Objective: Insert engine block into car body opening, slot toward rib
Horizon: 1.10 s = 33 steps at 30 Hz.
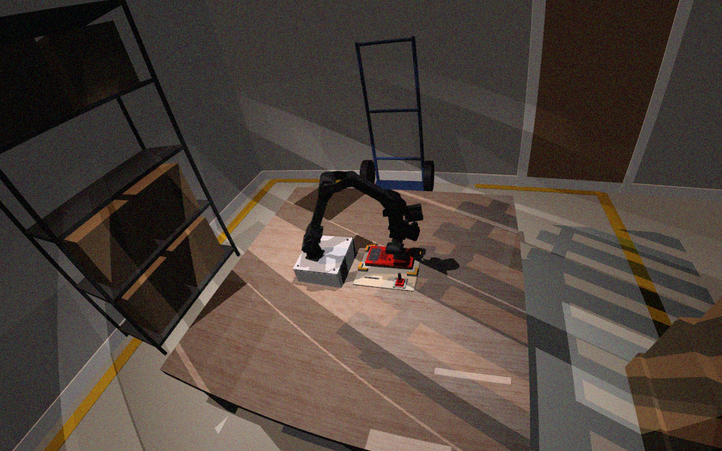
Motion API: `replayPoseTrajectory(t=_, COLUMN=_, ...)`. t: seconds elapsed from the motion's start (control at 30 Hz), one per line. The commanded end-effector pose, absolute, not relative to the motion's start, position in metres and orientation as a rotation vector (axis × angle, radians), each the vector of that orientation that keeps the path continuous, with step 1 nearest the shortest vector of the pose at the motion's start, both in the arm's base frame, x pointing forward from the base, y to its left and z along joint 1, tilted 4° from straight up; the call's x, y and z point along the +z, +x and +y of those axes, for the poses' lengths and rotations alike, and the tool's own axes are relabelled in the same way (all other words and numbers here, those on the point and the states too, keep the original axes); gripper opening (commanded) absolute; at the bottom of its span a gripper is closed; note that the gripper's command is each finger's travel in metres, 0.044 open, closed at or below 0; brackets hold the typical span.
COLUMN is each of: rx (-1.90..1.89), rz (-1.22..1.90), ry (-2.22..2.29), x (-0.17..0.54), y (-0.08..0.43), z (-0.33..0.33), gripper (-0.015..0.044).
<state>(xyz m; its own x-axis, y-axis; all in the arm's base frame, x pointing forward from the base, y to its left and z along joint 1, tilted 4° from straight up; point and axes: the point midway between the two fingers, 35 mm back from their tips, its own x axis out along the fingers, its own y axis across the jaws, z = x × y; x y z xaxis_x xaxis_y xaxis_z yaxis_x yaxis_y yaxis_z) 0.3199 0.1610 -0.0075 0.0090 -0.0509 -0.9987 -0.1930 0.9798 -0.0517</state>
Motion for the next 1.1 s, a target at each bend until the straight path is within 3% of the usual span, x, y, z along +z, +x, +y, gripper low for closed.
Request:
replayPoseTrajectory(t=0.0, rx=0.116, rz=1.562, ry=-0.194, x=-0.0089, y=0.3198, z=0.1613, gripper=0.0158)
replayPoseTrajectory(t=1.07, rx=0.114, rz=1.562, ry=-0.192, x=-0.0117, y=0.3198, z=0.1612, gripper=0.0158)
